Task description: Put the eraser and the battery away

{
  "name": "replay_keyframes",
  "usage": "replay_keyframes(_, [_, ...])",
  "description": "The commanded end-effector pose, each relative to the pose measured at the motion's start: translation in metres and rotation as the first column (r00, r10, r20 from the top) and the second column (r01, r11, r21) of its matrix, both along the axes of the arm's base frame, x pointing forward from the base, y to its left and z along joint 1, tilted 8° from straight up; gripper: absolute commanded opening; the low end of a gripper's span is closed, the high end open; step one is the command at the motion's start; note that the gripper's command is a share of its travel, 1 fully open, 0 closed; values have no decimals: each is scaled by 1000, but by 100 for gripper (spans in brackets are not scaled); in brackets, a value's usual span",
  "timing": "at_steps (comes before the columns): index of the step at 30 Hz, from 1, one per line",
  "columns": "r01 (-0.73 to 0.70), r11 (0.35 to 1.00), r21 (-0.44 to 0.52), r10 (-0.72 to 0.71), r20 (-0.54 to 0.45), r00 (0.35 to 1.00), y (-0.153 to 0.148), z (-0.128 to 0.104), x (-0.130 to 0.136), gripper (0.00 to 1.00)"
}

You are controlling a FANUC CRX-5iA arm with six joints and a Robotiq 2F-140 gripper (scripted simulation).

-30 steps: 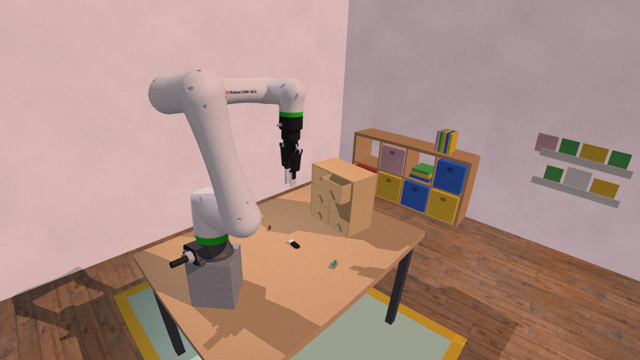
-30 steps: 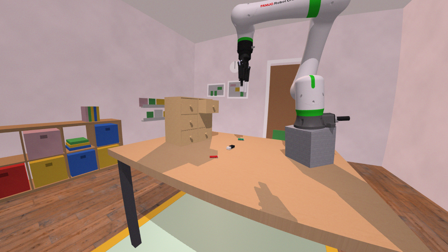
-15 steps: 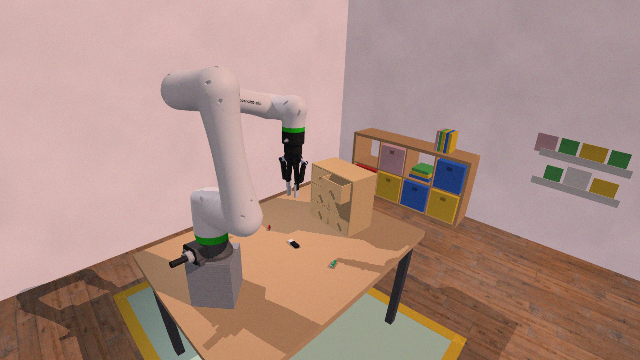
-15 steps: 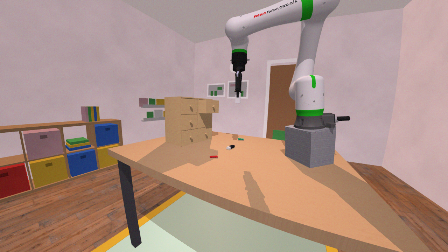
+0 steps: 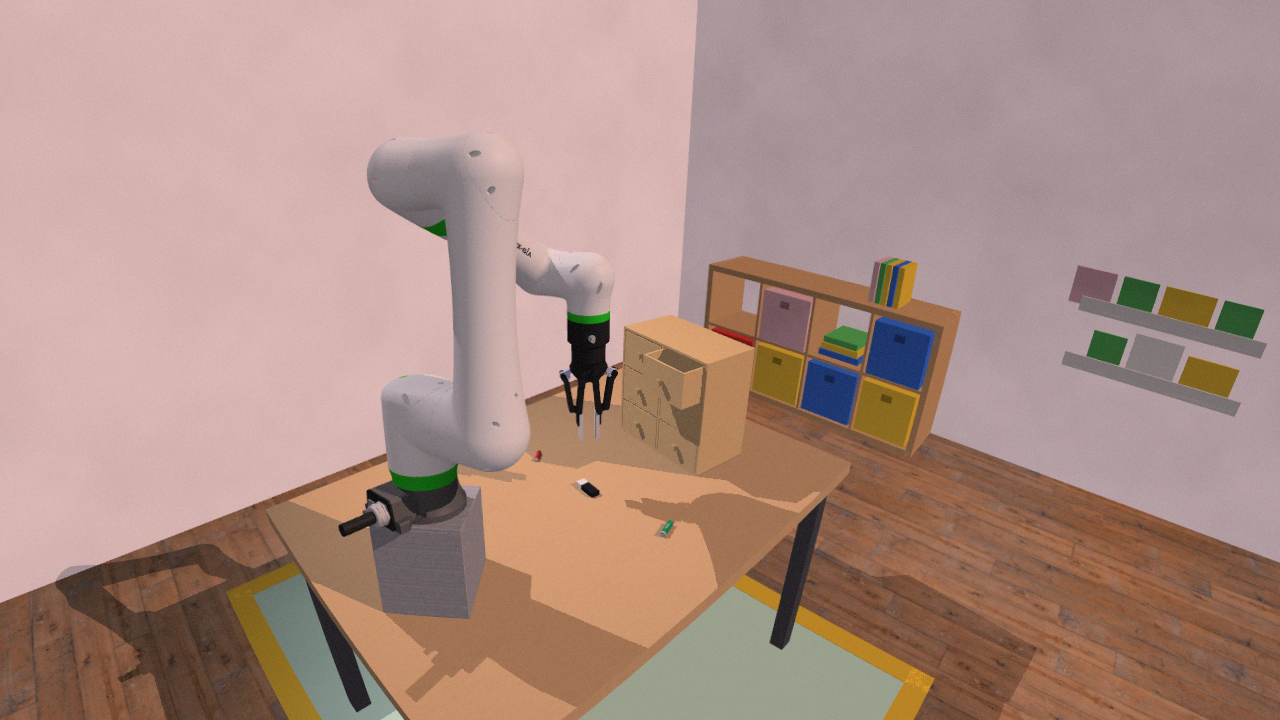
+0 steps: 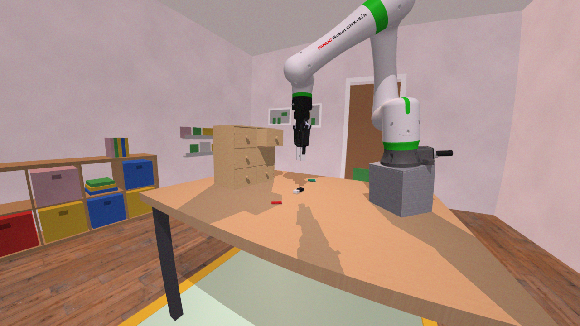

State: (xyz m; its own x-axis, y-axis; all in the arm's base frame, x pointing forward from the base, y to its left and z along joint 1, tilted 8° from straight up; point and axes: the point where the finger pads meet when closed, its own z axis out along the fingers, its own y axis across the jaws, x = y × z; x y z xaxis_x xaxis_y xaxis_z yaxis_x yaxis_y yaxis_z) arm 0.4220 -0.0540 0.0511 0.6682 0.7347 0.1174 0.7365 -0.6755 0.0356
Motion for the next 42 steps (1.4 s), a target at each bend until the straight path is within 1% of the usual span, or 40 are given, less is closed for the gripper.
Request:
replay_keyframes(1, [-274, 962, -13, 274, 28, 961, 8, -51, 11, 20])
replay_keyframes(2, [-292, 956, -14, 292, 29, 956, 8, -51, 11, 20])
replay_keyframes(4, [-389, 921, -30, 390, 33, 920, 10, -69, 12, 20])
replay_keyframes(6, [-389, 921, -30, 390, 33, 920, 10, -69, 12, 20])
replay_keyframes(9, [-450, 892, -40, 451, 35, 892, 12, -81, 11, 20])
replay_keyframes(11, [-455, 890, -41, 456, 35, 889, 12, -81, 11, 20])
replay_keyframes(12, [-455, 890, -41, 456, 35, 889, 12, -81, 11, 23])
replay_keyframes(33, [-455, 890, -41, 456, 35, 889, 12, -82, 11, 23])
replay_keyframes(42, [-455, 889, -41, 457, 35, 889, 13, -87, 12, 23])
